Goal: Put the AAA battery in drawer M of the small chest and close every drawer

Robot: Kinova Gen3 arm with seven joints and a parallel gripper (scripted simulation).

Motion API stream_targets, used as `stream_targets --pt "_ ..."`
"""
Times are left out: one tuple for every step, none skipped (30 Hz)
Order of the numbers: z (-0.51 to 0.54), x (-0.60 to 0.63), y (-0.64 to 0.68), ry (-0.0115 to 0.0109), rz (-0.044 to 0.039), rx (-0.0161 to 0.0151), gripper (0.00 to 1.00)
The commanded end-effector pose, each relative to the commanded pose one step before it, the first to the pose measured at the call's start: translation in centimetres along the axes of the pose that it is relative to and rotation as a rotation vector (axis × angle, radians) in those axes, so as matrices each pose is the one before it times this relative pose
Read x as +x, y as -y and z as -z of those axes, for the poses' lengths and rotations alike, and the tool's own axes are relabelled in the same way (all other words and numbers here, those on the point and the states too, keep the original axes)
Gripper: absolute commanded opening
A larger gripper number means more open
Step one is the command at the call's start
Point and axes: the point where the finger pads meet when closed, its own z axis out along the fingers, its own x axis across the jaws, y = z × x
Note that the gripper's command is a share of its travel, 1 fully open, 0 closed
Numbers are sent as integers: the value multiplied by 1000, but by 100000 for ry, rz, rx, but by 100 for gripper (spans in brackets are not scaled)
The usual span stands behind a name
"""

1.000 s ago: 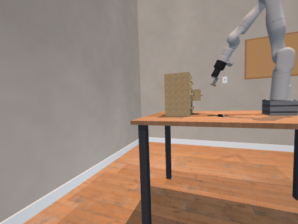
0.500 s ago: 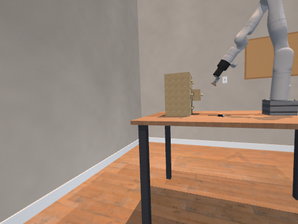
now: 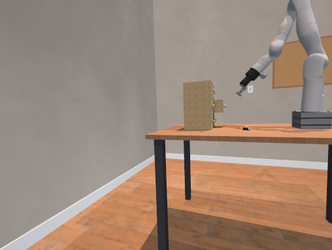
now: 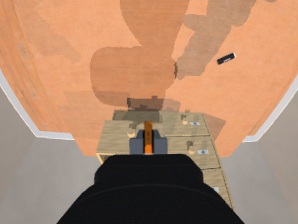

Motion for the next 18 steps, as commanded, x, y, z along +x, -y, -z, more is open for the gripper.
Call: stream_targets --pt "40 -1034 624 875 -2714 98 24" --pt "12 29 -2 -98 -23 -228 24" --pt "10 23 -2 -78 -18 -177 24" --pt "7 18 -1 -59 -14 -131 24" --pt "5 12 -1 -41 -10 -90 24" --pt "3 8 -1 -26 -6 -56 24" --pt "2 4 0 -14 -3 -30 24" --pt "1 2 0 -5 -1 -11 24" --pt "0 0 0 -1 0 -2 24" --pt "-1 0 -1 0 -1 -1 24" --pt "0 0 0 0 0 0 24" --pt "0 0 0 0 0 0 24" --pt "-4 0 -4 -3 -3 -5 24" --pt "-10 0 -11 -9 -9 -14 24" --pt "-19 0 -20 -16 -17 -26 24" --pt "-30 0 -32 -26 -28 -42 24" --pt "-43 0 -46 -37 -40 -61 24" --pt "-59 -1 -62 -50 -54 -82 24"
